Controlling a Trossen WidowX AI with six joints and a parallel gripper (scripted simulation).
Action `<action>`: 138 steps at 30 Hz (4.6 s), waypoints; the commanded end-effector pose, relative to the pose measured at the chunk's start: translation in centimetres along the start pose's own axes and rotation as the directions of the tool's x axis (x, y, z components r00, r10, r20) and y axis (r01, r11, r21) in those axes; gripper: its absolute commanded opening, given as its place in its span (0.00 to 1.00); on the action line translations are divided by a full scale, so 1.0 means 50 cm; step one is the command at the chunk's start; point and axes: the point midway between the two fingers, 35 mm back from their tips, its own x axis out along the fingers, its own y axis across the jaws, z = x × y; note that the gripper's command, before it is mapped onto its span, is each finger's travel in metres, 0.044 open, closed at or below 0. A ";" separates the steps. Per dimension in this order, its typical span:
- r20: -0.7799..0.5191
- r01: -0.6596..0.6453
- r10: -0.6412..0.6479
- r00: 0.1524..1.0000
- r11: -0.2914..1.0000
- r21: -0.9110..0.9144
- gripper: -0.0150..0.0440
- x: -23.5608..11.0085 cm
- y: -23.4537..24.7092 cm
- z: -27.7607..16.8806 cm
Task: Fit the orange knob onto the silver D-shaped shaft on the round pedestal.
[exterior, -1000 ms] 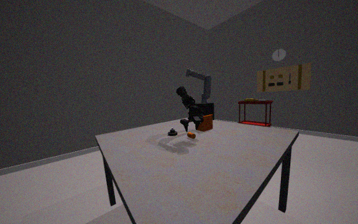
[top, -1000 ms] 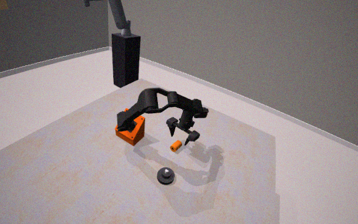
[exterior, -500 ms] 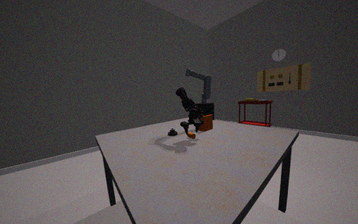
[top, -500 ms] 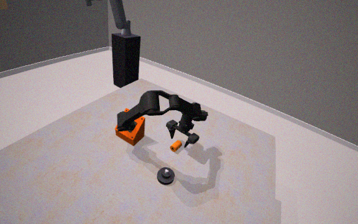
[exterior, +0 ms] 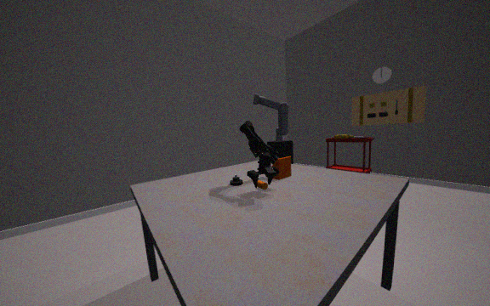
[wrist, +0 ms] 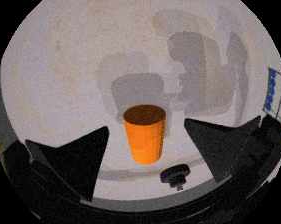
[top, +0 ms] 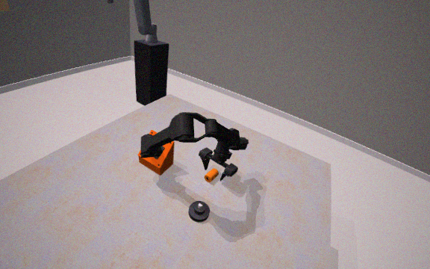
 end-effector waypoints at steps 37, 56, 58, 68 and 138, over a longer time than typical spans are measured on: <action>0.158 -0.007 0.008 0.987 1.000 -0.008 0.56 0.001 0.005 -0.019; 0.468 -0.006 0.010 0.883 1.000 -0.009 0.56 -0.010 0.005 -0.060; 0.499 -0.006 0.010 0.867 1.000 -0.010 0.56 -0.010 0.005 -0.065; 0.639 -0.006 0.011 0.769 1.000 -0.010 0.56 -0.009 0.005 -0.088; 0.938 -0.008 0.016 0.346 1.000 -0.014 0.69 0.017 0.007 -0.158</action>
